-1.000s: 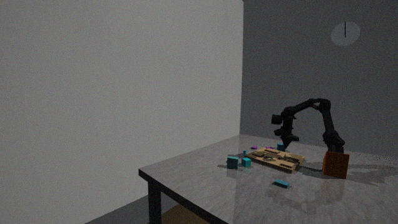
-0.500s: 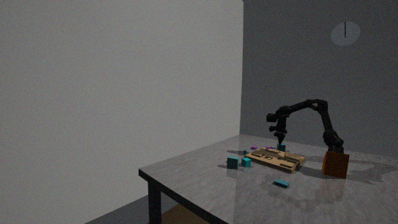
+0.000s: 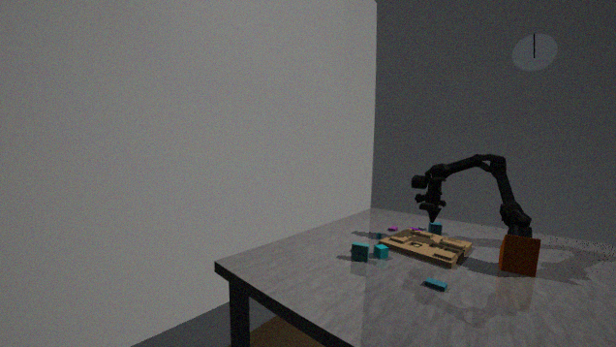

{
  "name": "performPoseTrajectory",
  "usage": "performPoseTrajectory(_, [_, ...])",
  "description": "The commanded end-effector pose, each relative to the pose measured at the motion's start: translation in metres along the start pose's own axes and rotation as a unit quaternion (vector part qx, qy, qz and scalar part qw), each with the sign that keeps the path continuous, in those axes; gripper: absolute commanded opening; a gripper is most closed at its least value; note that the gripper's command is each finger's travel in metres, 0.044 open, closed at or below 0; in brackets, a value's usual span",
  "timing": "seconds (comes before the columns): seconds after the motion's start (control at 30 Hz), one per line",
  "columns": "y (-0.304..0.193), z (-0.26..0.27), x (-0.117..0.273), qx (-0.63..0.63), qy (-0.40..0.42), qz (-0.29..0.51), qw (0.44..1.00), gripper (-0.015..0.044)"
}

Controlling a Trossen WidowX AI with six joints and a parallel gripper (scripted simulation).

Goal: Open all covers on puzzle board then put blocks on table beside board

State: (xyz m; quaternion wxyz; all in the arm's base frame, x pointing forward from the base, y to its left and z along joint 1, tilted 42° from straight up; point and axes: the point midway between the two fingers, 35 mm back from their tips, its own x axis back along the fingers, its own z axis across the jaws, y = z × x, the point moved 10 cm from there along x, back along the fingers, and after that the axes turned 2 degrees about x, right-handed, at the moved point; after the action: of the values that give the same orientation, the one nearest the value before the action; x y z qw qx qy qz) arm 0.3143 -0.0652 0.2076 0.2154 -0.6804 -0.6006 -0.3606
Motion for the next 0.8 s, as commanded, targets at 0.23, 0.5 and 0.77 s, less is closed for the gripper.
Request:
performPoseTrajectory(0.23, [0.000,0.000,0.000,-0.002,-0.001,0.000,1.000,0.0000])
performPoseTrajectory(0.5, [0.001,0.000,-0.005,-0.002,-0.001,0.000,1.000,0.0000])
performPoseTrajectory(0.77, [0.001,0.000,-0.013,-0.002,-0.001,0.000,1.000,0.0000])
